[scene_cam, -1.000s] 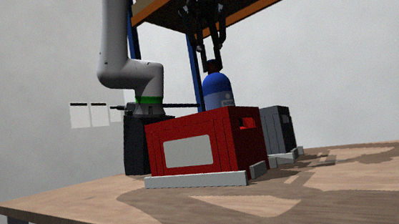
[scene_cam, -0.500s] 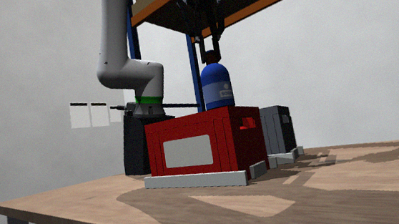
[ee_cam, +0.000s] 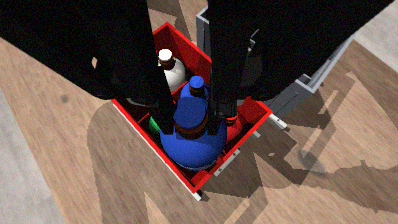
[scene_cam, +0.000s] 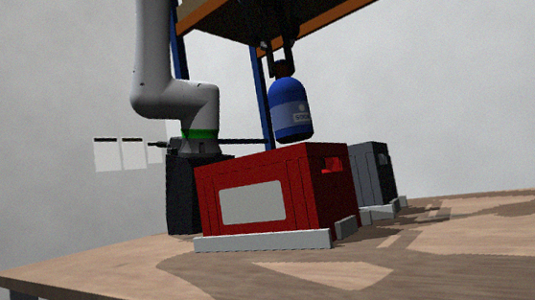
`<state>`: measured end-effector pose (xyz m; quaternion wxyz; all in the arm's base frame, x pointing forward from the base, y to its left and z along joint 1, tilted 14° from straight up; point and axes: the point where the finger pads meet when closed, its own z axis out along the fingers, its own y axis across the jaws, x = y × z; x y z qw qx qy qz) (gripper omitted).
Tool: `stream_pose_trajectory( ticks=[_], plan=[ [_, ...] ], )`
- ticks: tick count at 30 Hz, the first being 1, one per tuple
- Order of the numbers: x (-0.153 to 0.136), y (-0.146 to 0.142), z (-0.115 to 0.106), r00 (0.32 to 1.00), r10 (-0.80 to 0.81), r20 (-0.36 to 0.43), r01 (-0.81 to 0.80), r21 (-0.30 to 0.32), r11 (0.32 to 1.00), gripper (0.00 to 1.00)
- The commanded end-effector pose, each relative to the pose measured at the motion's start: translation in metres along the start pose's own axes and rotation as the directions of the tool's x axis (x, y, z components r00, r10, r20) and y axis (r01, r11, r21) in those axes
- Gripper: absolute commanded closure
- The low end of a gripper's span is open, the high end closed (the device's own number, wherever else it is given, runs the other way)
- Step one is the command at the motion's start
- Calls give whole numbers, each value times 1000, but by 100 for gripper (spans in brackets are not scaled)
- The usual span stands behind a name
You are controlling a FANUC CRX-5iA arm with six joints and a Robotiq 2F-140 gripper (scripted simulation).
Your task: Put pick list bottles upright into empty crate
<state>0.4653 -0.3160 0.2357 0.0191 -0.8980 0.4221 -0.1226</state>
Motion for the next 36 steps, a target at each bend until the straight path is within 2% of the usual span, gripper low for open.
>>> stream_pose_trajectory(
  ticks=[1,36],
  plan=[
    [1,0,-1,1000,0,-2,0,0,1000,90],
    [-58,-13,-1,1000,0,-2,0,0,1000,90]
  ],
)
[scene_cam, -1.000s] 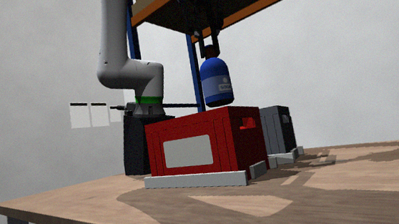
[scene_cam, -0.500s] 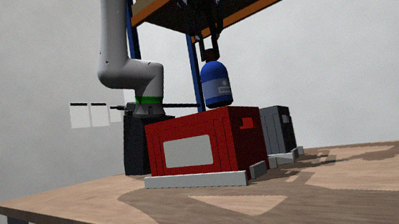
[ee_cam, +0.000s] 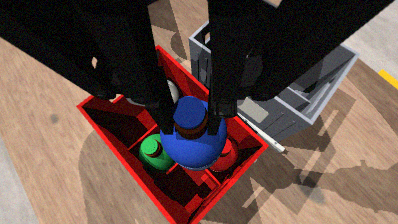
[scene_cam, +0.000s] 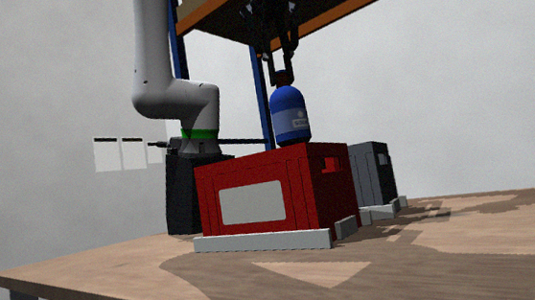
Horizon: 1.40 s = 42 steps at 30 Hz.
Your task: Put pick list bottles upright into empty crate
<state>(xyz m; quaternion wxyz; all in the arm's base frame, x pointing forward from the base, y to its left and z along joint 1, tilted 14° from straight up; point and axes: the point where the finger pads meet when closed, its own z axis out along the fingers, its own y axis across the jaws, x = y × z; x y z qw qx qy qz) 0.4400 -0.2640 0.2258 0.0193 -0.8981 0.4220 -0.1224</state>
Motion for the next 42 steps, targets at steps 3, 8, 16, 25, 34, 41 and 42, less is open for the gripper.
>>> stream_pose_trajectory(
  ticks=[3,8,16,25,34,41,42],
  plan=[
    [-5,-1,-1,1000,0,-2,0,0,1000,90],
    [-14,-4,-1,1000,0,-2,0,0,1000,90],
    [-30,-7,-1,1000,0,-2,0,0,1000,90],
    [-44,-10,-1,1000,0,-2,0,0,1000,90],
    [-59,-14,-1,1000,0,-2,0,0,1000,90],
    [-71,-16,-1,1000,0,-2,0,0,1000,90],
    [-73,-17,-1,1000,0,-2,0,0,1000,90]
  ],
)
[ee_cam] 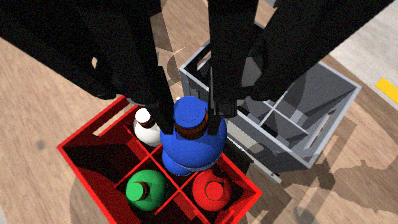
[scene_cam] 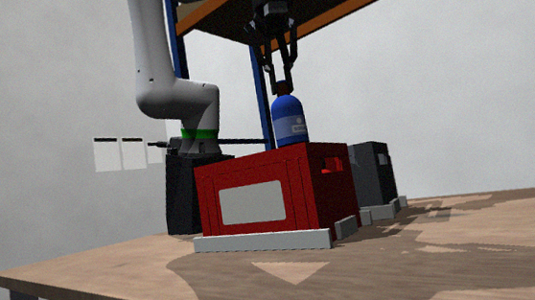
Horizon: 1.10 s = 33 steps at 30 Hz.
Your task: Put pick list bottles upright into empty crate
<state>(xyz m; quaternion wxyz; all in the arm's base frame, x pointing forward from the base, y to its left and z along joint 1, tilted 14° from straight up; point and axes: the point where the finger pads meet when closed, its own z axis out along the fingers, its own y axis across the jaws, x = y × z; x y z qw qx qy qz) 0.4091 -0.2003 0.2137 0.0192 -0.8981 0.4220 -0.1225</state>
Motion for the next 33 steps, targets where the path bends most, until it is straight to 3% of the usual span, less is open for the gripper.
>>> stream_pose_trajectory(
  ticks=[1,33],
  plan=[
    [-5,-1,-1,1000,0,-2,0,0,1000,90],
    [-59,-14,-1,1000,0,-2,0,1,1000,90]
  ],
)
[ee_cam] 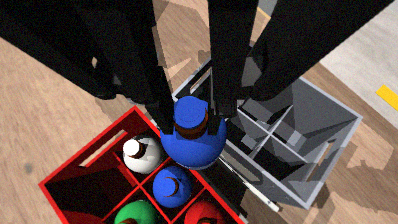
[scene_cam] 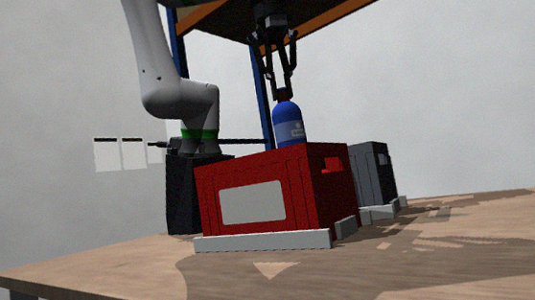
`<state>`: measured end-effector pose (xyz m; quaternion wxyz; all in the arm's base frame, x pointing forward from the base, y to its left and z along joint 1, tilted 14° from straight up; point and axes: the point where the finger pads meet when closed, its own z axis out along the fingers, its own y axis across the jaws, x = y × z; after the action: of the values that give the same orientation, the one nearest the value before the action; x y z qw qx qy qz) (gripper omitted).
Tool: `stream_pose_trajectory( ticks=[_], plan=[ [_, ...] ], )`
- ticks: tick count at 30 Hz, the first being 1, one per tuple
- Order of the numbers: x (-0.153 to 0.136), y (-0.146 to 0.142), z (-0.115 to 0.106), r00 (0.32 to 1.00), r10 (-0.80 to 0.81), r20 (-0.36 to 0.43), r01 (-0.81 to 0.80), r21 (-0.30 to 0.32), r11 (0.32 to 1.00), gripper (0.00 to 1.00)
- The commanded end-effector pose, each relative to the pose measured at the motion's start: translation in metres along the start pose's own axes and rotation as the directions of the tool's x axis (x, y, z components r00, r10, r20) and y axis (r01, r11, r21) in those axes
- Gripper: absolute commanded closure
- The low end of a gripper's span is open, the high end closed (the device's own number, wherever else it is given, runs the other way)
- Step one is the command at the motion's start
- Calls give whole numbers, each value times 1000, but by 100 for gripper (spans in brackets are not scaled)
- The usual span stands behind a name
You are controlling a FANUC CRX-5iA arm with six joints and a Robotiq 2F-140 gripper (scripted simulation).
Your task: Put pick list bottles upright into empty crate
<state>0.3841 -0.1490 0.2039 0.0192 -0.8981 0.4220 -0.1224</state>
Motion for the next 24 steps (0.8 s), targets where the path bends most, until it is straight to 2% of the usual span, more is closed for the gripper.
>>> stream_pose_trajectory(
  ticks=[1,24],
  plan=[
    [-5,-2,-1,1000,0,-2,0,1,1000,90],
    [-46,-11,-1,1000,0,-2,0,1,1000,90]
  ],
)
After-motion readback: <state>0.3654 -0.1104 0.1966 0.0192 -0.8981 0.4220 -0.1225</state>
